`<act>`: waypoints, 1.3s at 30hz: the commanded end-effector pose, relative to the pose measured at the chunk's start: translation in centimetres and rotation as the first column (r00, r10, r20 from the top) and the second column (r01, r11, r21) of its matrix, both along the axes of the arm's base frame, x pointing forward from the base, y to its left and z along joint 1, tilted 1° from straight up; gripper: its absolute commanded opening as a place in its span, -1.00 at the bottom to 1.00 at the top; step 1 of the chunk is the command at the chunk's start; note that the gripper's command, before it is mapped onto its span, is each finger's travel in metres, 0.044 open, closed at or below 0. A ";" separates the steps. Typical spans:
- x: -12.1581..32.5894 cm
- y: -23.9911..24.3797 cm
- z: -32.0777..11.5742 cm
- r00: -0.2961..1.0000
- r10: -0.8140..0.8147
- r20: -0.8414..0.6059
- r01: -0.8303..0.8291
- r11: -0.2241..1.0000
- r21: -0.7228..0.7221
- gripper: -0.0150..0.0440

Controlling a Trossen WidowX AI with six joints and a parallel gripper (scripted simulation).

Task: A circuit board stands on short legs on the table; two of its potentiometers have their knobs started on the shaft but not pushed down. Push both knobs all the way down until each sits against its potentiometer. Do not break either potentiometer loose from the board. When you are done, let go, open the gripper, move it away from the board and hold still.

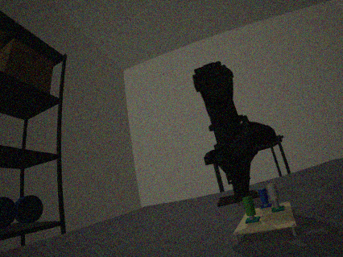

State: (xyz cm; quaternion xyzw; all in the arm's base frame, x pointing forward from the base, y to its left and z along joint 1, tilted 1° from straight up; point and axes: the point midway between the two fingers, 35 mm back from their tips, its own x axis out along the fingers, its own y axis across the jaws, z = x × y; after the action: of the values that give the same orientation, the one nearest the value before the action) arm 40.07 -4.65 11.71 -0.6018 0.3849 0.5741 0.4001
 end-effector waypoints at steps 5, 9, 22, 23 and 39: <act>0.0 0.0 0.1 1.000 0.000 0.000 0.000 1.000 0.000 -0.14; 0.0 0.0 0.1 1.000 0.000 0.000 0.000 1.000 0.000 0.22; -13.5 3.2 2.2 1.000 0.004 -0.007 -0.004 1.000 0.006 1.00; -14.7 3.4 2.0 1.000 0.004 -0.008 -0.004 1.000 0.006 1.00; -16.5 3.7 1.7 1.000 0.004 -0.009 -0.004 1.000 0.007 1.00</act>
State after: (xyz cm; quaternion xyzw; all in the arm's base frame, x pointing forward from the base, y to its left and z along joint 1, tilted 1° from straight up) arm 23.62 -1.00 13.37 -0.5991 0.3838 0.5804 0.3961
